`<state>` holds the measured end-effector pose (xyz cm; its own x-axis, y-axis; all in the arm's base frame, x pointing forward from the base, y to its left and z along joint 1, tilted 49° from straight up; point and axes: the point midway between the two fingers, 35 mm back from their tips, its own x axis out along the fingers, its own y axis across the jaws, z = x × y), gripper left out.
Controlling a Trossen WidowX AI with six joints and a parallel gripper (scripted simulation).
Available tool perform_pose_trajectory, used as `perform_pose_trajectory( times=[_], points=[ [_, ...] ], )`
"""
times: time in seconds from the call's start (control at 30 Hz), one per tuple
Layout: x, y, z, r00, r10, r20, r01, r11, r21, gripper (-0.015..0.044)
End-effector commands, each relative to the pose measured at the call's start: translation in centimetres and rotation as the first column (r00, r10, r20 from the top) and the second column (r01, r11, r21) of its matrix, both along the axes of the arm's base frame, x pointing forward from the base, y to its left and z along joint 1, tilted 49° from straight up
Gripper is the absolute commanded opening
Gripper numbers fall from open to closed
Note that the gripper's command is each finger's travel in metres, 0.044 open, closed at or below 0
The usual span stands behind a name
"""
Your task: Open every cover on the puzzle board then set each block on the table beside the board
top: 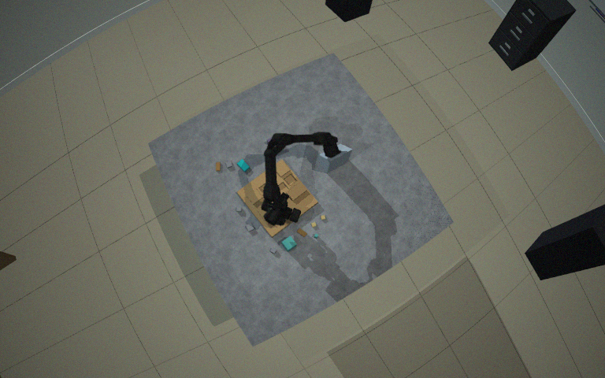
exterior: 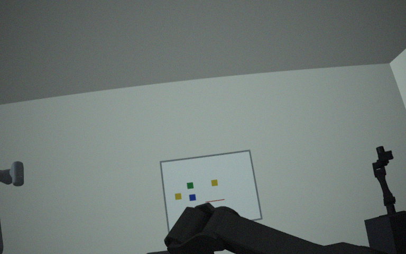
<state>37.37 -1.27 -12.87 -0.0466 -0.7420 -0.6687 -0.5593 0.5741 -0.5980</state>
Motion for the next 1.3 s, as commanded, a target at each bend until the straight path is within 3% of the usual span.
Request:
perform_pose_trajectory(
  times=[0.0,0.23,0.57,1.27],
  points=[
    [-0.2,-0.5,-0.3,1.000,0.002,-0.006,-0.002,1.000,-0.006,0.0144],
    [-0.2,-0.6,-0.4,1.000,0.002,-0.006,-0.002,1.000,-0.006,0.0144],
    [-0.1,-0.4,-0.3,1.000,-0.002,-0.001,0.002,1.000,-0.001,0.0080],
    [0.0,1.2,1.0,1.000,0.000,-0.003,0.000,1.000,-0.001,0.0080]
  ],
)
